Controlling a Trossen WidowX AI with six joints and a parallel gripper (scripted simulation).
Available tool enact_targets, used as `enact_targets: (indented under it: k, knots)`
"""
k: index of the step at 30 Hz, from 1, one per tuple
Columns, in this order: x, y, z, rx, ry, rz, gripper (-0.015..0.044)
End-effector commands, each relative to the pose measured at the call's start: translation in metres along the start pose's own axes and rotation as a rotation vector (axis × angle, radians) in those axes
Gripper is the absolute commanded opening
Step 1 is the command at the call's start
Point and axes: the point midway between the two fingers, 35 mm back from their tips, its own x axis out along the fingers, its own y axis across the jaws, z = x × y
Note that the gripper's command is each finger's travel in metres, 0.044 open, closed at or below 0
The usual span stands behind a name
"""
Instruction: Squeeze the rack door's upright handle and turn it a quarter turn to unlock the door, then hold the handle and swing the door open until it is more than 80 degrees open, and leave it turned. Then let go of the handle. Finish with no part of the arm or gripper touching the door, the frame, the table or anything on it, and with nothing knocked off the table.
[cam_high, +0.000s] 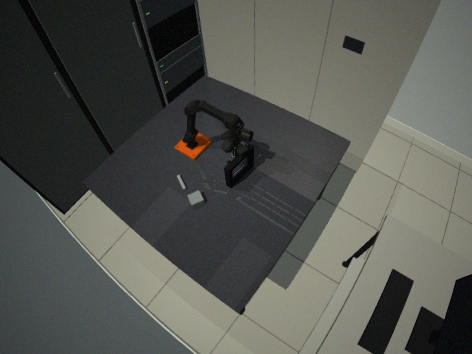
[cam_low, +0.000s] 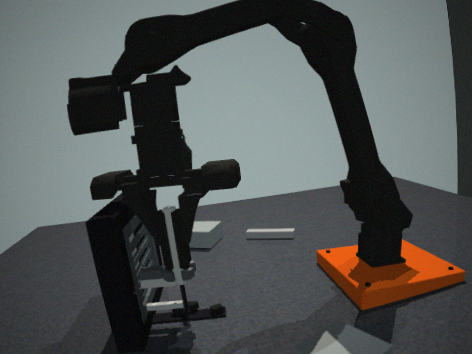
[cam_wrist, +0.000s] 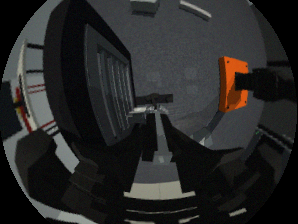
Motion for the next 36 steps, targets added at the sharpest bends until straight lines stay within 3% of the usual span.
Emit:
enact_targets:
  k: [1,18,36]
  knots:
    - [0.0001,0.0,0.0006,0.003,-0.003,0.0,0.0139]
    - [0.0001,0.0,0.0006,0.003,-0.003,0.0,0.0027]
    - [0.0,-0.01,0.0076,-0.298,-0.004,-0.001,0.0027]
